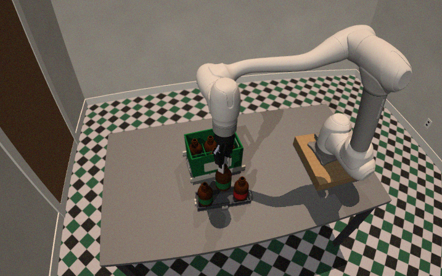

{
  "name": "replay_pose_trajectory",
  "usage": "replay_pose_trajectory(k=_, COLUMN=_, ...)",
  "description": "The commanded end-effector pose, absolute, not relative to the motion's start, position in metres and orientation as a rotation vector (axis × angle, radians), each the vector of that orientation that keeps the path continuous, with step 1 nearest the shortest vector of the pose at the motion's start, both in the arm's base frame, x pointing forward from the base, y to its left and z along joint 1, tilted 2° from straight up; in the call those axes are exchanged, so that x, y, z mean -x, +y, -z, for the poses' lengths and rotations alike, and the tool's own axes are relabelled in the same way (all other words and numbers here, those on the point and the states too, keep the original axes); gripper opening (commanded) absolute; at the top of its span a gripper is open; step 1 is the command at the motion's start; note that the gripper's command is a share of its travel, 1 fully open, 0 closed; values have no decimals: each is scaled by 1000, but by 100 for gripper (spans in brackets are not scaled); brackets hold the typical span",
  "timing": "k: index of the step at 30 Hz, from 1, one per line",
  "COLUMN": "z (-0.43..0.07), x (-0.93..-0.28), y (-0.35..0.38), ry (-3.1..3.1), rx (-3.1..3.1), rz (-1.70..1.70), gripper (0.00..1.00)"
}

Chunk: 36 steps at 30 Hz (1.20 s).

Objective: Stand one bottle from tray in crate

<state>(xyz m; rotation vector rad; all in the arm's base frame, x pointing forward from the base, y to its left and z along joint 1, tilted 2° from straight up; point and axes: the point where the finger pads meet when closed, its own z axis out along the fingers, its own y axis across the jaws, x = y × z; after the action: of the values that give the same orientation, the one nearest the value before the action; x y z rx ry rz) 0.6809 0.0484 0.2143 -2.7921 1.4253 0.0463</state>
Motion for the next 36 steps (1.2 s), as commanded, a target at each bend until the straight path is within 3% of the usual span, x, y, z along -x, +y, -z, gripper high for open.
replay_pose_trajectory(k=1, z=-214, x=-681, y=48, ry=1425, rx=2792, rz=-46, gripper=0)
replay_pose_trajectory(k=36, z=-219, x=-681, y=48, ry=1425, rx=2792, rz=-46, gripper=0)
